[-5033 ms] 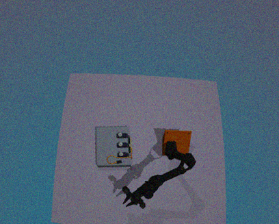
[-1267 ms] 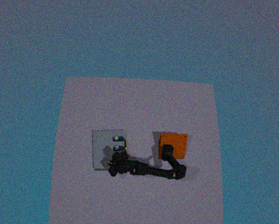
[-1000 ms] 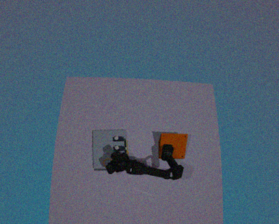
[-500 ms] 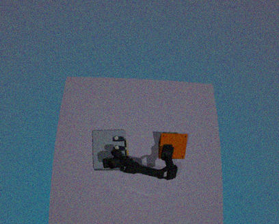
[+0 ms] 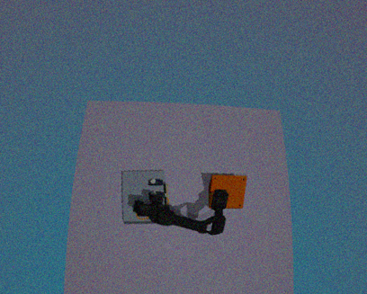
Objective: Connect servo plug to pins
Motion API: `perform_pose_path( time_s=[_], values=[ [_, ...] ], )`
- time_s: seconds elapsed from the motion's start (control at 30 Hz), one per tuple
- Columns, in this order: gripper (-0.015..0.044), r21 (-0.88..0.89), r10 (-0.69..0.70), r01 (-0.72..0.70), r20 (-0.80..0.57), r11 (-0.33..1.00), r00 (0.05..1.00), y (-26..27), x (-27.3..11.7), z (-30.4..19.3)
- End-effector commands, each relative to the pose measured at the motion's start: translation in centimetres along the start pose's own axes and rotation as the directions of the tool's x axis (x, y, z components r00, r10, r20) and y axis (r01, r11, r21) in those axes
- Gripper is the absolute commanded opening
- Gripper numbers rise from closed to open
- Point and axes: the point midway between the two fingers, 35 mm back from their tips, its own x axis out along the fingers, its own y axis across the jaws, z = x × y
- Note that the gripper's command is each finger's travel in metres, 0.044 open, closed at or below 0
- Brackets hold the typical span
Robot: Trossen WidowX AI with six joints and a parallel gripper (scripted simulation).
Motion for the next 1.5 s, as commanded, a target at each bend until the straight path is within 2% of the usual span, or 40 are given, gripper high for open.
perform_pose_path(
  time_s=[0.0, 0.43, 0.93, 1.03, 1.47],
  values=[
    [0.0115, 0.103, -0.04, 0.041, -0.01, 0.994, 0.999, 0.0, 0.3, 0.0],
    [0.0115, 0.483, -0.2, 0.198, -0.048, 0.853, 0.979, -0.7, 1.5, 0.3],
    [0.0115, 0.822, -0.357, 0.294, -0.119, 0.488, 0.926, -1.4, 2.6, 0.5],
    [0.0115, 0.846, -0.371, 0.296, -0.127, 0.443, 0.92, -1.4, 2.7, 0.5],
    [0.0115, 0.846, -0.371, 0.297, -0.129, 0.443, 0.92, -2.4, 5.0, 0.1]
  ],
)
